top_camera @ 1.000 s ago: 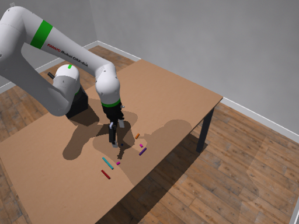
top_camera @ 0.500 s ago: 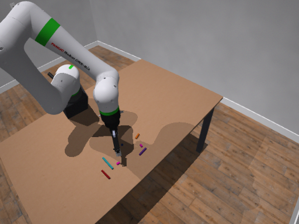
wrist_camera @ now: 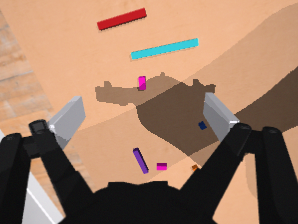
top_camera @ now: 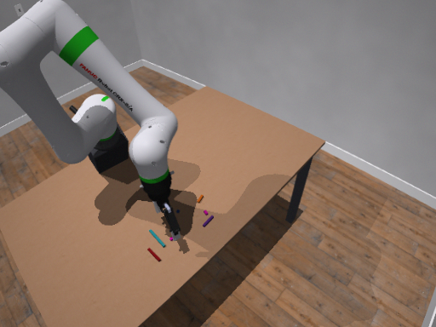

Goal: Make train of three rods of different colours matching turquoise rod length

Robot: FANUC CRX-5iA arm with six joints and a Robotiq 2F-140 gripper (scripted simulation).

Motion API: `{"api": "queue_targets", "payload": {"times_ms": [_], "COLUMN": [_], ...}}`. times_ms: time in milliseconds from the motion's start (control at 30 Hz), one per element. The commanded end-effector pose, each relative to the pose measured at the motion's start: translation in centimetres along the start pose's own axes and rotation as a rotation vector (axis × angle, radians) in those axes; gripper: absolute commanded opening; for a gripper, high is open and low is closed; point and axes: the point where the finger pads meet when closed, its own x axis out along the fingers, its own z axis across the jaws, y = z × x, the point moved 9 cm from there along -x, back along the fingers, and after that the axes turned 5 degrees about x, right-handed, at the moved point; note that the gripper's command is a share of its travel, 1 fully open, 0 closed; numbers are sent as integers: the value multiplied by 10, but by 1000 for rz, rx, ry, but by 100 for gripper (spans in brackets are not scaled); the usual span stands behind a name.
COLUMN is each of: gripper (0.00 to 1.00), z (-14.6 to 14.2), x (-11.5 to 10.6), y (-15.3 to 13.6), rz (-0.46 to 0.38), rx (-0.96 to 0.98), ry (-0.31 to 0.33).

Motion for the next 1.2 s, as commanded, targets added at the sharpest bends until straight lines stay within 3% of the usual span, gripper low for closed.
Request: {"api": "queue_targets", "payload": {"times_ms": [0, 33, 1167], "gripper": [100, 15, 15], "z": [-10, -10, -10], "x": [3, 3, 3], "y": [7, 7, 7], "rz": [-27, -27, -27], "rx": [-59, -59, -59], "ry": [-33, -33, -33]}}
